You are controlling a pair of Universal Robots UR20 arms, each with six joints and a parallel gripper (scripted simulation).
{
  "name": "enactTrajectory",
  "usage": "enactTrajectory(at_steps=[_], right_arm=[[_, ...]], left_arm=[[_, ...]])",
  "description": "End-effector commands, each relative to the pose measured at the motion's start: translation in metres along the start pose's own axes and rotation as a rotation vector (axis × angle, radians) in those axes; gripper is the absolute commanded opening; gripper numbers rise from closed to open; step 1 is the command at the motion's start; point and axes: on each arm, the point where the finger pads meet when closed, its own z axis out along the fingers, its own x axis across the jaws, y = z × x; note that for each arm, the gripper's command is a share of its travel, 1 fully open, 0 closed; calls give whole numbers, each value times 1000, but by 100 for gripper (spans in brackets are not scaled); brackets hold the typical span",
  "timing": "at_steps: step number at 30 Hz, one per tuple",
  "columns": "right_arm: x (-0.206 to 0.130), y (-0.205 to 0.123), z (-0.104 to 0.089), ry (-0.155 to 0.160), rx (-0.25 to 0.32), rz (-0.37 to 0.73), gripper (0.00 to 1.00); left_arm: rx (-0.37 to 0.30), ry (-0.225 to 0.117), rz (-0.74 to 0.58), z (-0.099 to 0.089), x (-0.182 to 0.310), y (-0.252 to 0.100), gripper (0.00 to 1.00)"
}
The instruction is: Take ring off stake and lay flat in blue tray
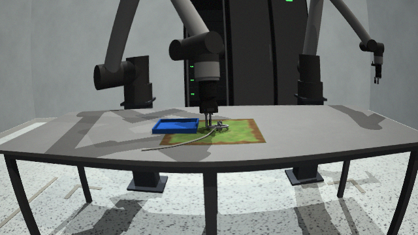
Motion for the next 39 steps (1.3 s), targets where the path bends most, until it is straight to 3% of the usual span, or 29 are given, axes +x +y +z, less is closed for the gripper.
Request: enactTrajectory(at_steps=[1, 9, 20, 28, 39], right_arm=[[1, 18, -5, 8, -18, 10, 0], [1, 18, -2, 7, 22, 7, 0], [2, 16, -6, 5, 23, 3, 0], [4, 14, -9, 6, -65, 3, 0], [3, 13, -7, 3, -112, 3, 0]], left_arm=[[-5, -1, 0, -3, 0, 3, 100], [-5, -1, 0, -3, 0, 3, 100], [-5, -1, 0, -3, 0, 3, 100], [-5, -1, 0, -3, 0, 3, 100], [-5, -1, 0, -3, 0, 3, 100]])
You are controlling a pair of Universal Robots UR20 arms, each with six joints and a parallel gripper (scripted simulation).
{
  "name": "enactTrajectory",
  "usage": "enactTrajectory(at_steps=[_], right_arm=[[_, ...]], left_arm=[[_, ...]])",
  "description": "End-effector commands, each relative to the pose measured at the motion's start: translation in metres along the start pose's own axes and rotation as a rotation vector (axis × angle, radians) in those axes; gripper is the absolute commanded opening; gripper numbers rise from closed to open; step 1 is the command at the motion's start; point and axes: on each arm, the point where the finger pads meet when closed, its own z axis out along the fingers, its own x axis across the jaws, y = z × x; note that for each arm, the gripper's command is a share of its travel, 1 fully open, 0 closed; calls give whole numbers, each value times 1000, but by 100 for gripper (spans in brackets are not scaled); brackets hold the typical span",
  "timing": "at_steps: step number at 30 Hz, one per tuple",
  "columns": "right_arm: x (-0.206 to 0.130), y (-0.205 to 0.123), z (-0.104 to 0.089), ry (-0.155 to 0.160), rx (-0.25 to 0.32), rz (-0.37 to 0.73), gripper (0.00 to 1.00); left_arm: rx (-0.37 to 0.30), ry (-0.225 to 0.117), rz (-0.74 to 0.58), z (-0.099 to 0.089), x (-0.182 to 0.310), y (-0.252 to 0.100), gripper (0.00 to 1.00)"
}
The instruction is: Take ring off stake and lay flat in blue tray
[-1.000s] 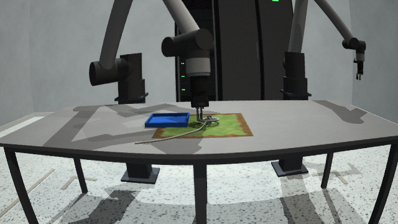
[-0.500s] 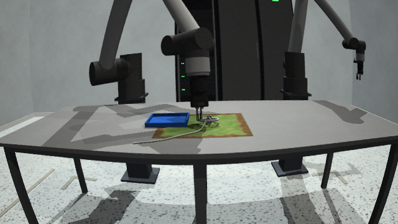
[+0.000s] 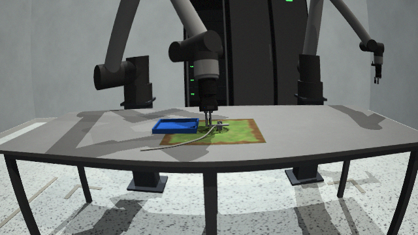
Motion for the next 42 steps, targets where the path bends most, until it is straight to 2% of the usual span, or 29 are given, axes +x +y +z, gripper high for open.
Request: enactTrajectory(at_steps=[1, 8, 9, 11, 18, 23, 30, 42], right_arm=[[5, 10, -3, 5, -25, 3, 0], [1, 16, -3, 5, -39, 8, 0], [-1, 8, 0, 1, -38, 5, 0], [1, 10, -10, 3, -48, 4, 0], [4, 7, -10, 4, -94, 1, 0], [4, 5, -4, 0, -93, 0, 0], [5, 15, -9, 5, -109, 5, 0], [4, -2, -13, 4, -141, 2, 0]], left_arm=[[-5, -1, 0, -3, 0, 3, 100], [-5, -1, 0, -3, 0, 3, 100], [-5, -1, 0, -3, 0, 3, 100], [-5, -1, 0, -3, 0, 3, 100], [-5, -1, 0, -3, 0, 3, 100], [-5, -1, 0, -3, 0, 3, 100], [-5, -1, 0, -3, 0, 3, 100], [-5, -1, 0, -3, 0, 3, 100]])
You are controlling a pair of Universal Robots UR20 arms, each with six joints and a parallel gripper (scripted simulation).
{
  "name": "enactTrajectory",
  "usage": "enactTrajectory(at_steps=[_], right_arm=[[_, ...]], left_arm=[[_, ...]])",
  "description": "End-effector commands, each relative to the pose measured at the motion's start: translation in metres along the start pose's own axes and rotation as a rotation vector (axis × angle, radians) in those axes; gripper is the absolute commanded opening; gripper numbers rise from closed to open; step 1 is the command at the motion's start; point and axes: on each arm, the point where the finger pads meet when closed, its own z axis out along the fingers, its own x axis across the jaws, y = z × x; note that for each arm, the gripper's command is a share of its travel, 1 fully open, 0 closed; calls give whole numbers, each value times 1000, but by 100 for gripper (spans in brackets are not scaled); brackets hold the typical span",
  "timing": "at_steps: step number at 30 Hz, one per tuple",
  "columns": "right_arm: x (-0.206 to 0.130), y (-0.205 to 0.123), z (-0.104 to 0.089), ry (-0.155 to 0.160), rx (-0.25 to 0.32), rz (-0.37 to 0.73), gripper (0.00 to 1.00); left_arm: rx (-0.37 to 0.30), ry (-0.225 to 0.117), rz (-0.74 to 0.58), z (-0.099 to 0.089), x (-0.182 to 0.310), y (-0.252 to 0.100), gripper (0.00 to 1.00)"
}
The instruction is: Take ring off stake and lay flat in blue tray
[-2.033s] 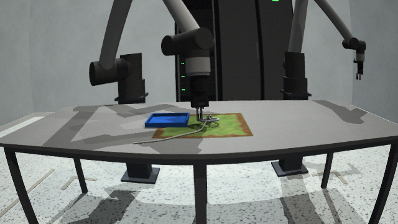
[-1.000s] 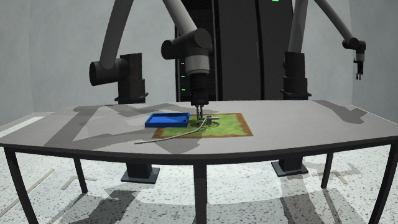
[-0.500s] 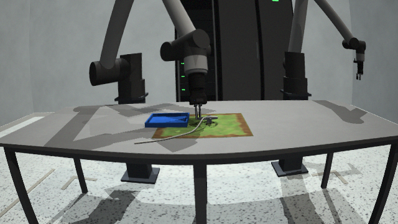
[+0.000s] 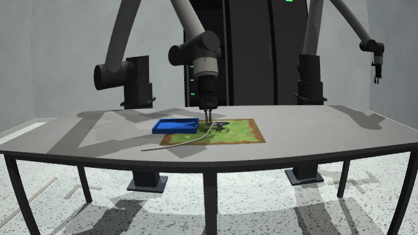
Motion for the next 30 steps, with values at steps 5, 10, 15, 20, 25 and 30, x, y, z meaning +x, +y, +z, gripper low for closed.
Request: enactTrajectory(at_steps=[5, 10, 15, 20, 25, 30], right_arm=[[7, -6, -8, 6, -11, -3, 0], [3, -4, -11, 6, -11, 3, 0], [2, -19, -11, 3, -4, -3, 0], [3, -22, -12, 3, -4, -4, 0], [6, -19, -8, 3, -4, -4, 0], [5, -15, -17, 7, 3, 0, 0]], left_arm=[[-5, -1, 0, -3, 0, 3, 100], [-5, -1, 0, -3, 0, 3, 100], [-5, -1, 0, -3, 0, 3, 100], [-5, -1, 0, -3, 0, 3, 100], [-5, -1, 0, -3, 0, 3, 100], [-5, -1, 0, -3, 0, 3, 100]])
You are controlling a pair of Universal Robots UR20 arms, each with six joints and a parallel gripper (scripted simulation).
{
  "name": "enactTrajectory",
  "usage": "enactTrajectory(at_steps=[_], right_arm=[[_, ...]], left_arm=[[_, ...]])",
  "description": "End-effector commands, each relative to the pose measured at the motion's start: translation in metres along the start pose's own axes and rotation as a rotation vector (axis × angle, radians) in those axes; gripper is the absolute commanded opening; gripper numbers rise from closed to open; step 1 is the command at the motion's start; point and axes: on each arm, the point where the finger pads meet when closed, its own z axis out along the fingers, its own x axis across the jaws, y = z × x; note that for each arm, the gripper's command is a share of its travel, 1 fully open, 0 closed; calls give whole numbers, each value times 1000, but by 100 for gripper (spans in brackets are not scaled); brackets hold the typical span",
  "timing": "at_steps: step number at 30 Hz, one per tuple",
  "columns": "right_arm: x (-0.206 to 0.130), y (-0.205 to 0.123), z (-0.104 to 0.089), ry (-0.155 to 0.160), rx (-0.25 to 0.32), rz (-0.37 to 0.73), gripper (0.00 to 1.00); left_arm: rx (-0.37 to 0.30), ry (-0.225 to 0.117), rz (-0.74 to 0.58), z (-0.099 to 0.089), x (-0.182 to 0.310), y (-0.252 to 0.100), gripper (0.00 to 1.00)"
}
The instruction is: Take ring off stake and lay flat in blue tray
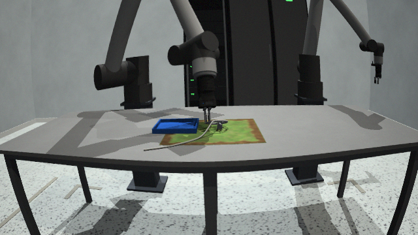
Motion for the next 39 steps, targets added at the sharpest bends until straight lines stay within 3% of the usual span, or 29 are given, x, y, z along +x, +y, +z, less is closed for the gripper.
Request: enactTrajectory(at_steps=[1, 15, 21, 29, 38, 39], right_arm=[[5, 8, -8, 7, 8, 4, 0], [1, 7, -5, 4, 52, 5, 0], [2, 11, -14, 6, 67, 5, 0], [1, 9, -8, 3, 160, 3, 0], [2, 8, -8, 3, 170, 3, 0], [3, -3, -7, 0, 178, -5, 0]], left_arm=[[-5, -1, 0, -3, 0, 3, 100], [-5, -1, 0, -3, 0, 3, 100], [-5, -1, 0, -3, 0, 3, 100], [-5, -1, 0, -3, 0, 3, 100], [-5, -1, 0, -3, 0, 3, 100], [-5, -1, 0, -3, 0, 3, 100]])
